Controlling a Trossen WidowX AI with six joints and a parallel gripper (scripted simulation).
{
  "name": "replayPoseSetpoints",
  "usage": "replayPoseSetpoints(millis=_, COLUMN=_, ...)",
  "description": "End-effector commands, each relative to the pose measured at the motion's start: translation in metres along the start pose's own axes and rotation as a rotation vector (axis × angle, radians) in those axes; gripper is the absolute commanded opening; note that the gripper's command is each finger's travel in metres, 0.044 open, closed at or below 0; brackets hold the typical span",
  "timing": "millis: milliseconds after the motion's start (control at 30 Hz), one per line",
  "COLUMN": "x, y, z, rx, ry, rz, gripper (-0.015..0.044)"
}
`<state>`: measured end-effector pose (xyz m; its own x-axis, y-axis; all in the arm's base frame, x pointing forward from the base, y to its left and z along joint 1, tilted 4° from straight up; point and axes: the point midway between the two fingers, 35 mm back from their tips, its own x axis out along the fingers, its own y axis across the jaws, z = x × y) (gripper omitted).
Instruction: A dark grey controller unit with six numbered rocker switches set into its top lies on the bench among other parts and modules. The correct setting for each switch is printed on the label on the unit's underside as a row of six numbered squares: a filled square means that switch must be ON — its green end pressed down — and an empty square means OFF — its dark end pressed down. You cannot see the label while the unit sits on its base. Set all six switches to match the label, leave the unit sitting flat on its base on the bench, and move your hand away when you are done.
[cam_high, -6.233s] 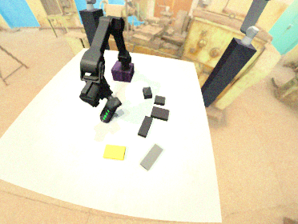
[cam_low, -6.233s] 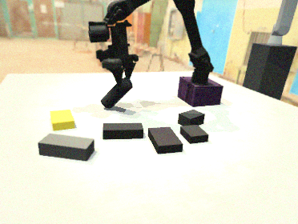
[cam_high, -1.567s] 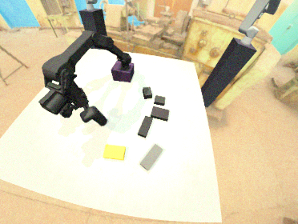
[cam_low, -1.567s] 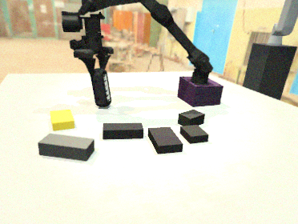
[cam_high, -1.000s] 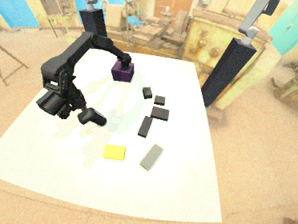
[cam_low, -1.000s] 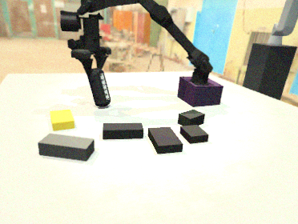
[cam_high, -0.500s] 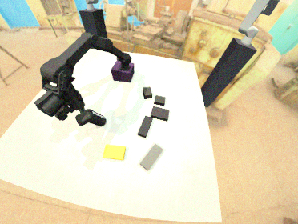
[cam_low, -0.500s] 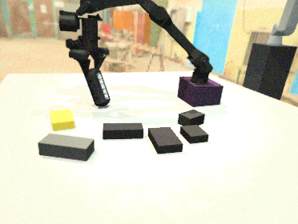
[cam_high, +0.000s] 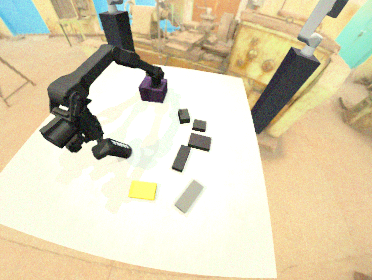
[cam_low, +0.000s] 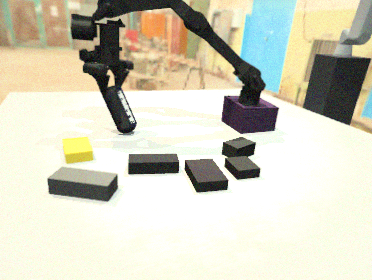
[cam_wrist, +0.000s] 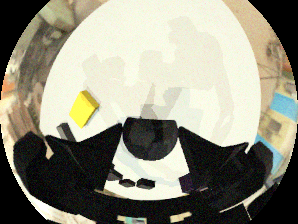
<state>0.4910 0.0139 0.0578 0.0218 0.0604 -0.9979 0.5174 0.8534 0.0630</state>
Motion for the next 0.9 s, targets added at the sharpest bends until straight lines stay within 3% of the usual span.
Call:
replayPoseSetpoints(millis=0, x=0.009, y=-0.001, z=0.002, rx=-0.004, ry=0.008, rz=-0.007, gripper=0.0338)
replayPoseSetpoints(millis=867, x=0.019, y=-0.002, z=0.018, rx=-0.004, ry=-0.034, rz=0.018, gripper=0.0338)
